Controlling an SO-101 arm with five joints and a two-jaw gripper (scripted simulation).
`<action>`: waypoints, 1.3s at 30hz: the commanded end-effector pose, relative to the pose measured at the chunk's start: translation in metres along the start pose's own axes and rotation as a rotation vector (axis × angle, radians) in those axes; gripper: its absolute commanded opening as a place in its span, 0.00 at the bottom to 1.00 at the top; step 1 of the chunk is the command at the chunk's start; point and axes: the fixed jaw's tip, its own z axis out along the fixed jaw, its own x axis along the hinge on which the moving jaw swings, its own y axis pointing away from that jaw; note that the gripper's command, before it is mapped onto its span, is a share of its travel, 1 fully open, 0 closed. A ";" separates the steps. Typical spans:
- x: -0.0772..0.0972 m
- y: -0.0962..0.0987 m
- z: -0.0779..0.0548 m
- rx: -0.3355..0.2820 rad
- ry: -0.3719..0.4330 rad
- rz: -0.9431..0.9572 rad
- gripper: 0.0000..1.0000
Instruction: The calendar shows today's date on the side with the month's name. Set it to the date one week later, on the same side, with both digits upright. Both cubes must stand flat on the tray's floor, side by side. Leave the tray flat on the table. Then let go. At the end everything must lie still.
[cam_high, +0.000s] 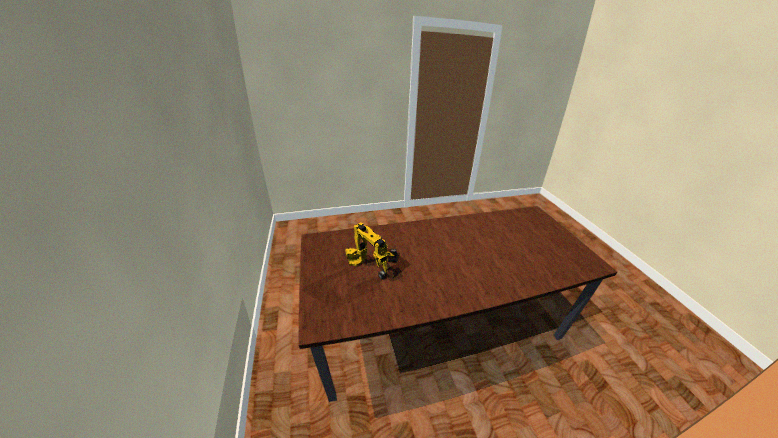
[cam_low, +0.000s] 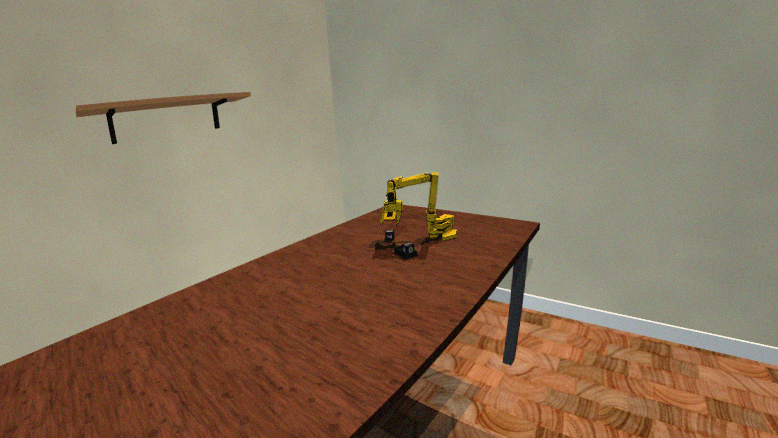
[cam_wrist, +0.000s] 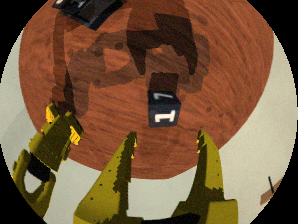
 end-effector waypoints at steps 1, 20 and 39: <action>0.001 -0.005 -0.001 0.033 -0.005 0.002 0.35; 0.001 -0.007 0.022 0.033 -0.005 0.002 0.35; 0.001 -0.006 0.036 0.033 -0.005 0.002 0.35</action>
